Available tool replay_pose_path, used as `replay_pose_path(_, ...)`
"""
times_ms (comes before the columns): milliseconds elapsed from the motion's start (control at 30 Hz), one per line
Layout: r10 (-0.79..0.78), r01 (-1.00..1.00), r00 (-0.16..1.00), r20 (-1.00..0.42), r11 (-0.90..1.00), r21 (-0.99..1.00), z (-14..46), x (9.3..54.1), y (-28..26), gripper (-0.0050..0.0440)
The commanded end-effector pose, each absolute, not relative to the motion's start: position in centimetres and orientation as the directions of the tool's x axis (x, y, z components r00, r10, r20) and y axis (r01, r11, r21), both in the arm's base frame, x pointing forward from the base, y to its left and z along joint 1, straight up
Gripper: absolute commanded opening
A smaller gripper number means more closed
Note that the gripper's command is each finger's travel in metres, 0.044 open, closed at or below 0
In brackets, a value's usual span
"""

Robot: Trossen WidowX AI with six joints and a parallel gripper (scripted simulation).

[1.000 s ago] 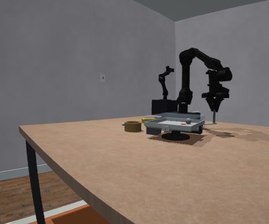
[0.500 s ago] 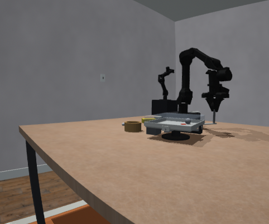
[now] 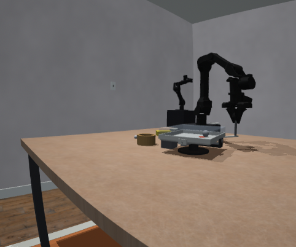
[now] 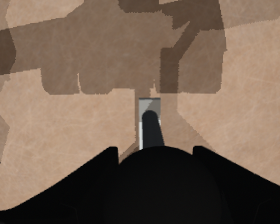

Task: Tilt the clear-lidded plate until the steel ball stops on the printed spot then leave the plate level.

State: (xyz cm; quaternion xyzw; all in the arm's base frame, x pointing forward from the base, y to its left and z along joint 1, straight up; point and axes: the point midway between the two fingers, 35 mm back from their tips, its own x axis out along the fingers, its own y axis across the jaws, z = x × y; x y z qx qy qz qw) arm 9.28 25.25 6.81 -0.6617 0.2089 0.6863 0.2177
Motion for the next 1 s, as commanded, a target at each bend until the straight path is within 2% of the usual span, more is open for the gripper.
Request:
replay_pose_path(0,0.016,-0.574,-0.025,-1.000,-0.819,0.001,6.55,9.29,25.24,0.0150)
replay_pose_path(967,0.016,-0.574,-0.025,-1.000,-0.819,0.001,6.78,9.32,25.12,0.0150)
